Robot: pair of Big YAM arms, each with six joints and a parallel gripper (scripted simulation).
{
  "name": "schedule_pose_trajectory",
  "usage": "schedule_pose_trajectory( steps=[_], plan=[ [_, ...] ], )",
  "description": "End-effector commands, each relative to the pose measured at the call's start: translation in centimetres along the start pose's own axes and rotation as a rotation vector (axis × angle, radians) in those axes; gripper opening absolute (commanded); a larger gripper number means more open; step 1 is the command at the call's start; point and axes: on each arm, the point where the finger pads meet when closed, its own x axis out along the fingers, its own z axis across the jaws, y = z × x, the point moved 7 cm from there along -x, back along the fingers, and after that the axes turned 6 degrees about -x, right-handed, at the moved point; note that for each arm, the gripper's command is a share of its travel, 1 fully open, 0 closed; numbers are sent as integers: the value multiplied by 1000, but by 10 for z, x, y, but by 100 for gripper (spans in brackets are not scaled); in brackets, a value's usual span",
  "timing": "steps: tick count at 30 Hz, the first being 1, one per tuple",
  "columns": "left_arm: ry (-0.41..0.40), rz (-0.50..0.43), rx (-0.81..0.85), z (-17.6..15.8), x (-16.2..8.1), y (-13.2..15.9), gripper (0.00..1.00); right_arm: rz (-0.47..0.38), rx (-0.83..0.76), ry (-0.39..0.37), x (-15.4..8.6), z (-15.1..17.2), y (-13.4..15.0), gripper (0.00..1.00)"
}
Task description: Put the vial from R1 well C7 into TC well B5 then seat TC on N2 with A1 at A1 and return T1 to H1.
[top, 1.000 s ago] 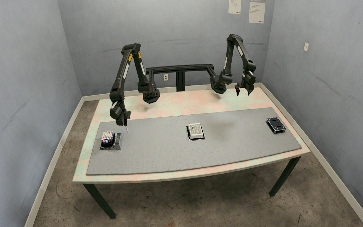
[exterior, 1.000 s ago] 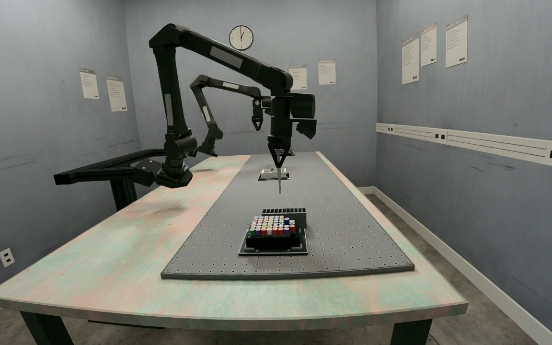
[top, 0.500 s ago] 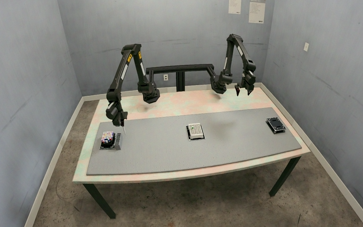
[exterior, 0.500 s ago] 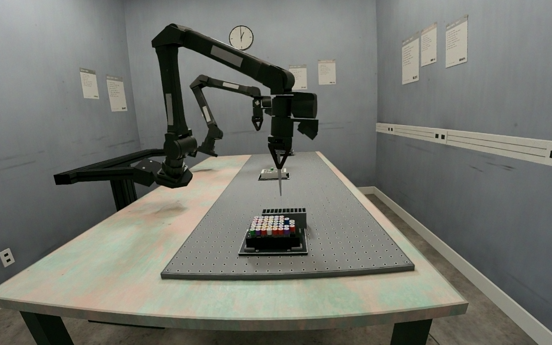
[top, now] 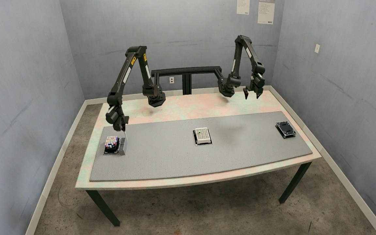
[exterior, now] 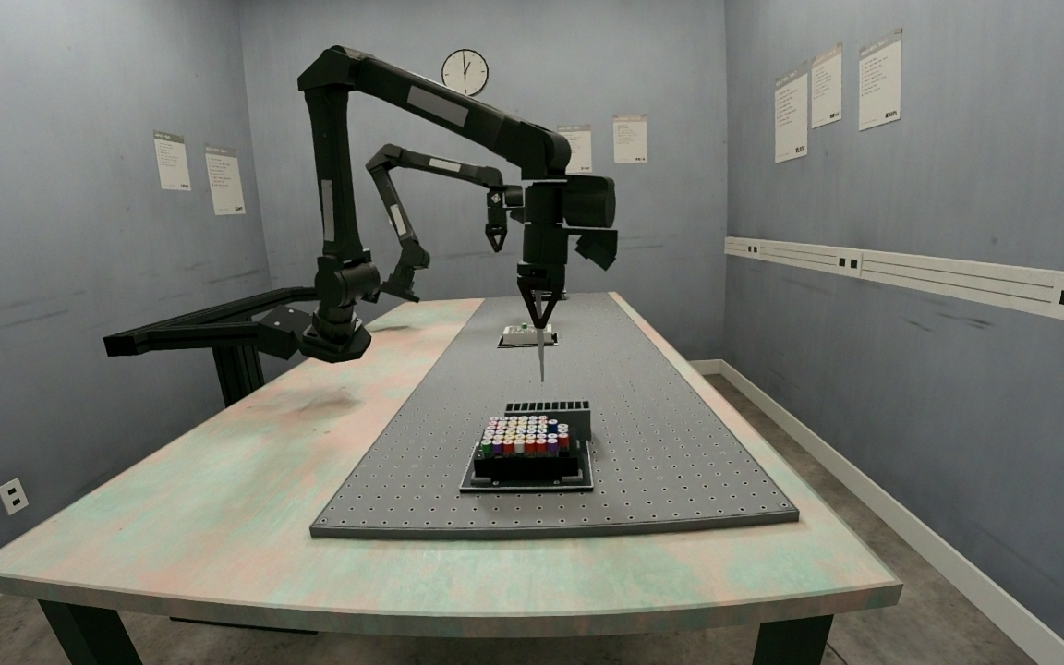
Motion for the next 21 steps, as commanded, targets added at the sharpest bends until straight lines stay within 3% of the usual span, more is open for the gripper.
schedule_pose_trajectory(
  steps=[1,21],
  plan=[
    [7,-37,4,3,-12,-8,100,-27,-7,14,-14,-17,-13,7],
    [7,-37,4,3,-12,-8,100,-26,-8,17,-16,-49,-14,7]
  ],
)
